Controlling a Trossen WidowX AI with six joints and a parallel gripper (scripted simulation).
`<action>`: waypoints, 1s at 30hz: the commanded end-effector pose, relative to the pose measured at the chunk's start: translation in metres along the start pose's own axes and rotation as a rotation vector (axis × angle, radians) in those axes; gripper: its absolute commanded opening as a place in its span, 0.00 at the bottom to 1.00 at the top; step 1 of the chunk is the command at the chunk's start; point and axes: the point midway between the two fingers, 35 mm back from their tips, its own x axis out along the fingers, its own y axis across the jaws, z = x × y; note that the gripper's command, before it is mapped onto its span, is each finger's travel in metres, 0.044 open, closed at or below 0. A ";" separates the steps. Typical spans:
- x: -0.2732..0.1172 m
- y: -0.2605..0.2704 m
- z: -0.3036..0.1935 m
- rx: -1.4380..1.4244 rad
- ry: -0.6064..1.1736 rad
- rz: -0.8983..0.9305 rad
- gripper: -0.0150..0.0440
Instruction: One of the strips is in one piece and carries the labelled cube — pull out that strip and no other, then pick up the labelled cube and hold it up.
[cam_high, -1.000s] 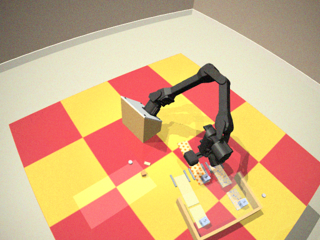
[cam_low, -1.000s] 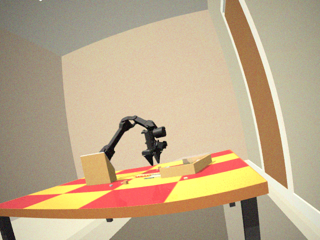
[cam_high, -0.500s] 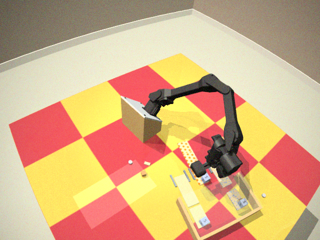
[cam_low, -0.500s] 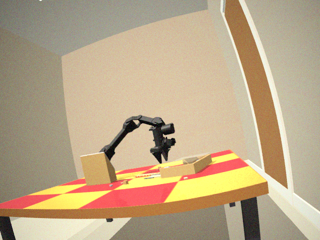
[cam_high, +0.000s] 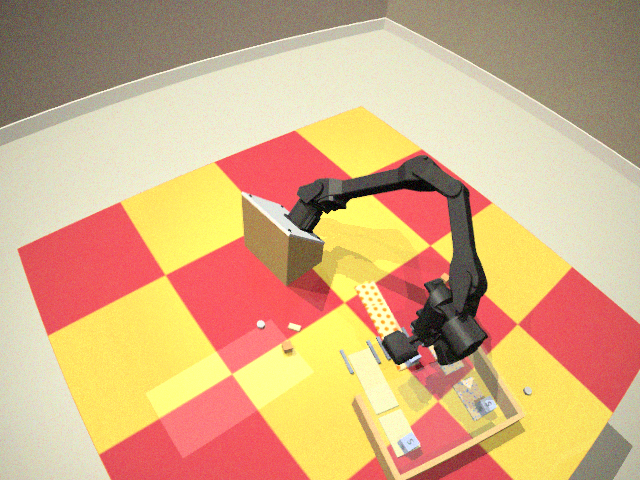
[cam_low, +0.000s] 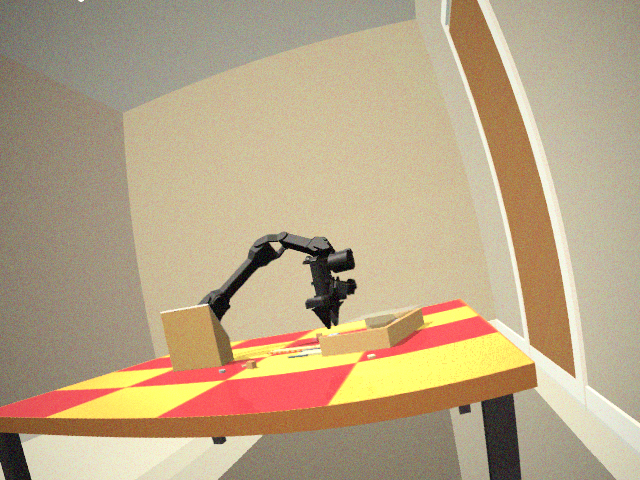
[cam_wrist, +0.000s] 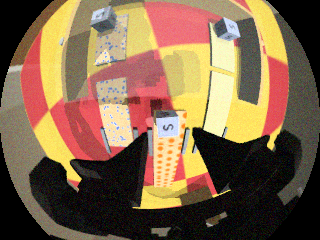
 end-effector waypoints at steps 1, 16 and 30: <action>0.010 0.000 -0.002 0.006 0.009 0.000 0.68; 0.034 0.000 -0.002 0.006 0.010 0.001 0.68; 0.042 0.000 -0.002 0.001 0.007 -0.002 0.59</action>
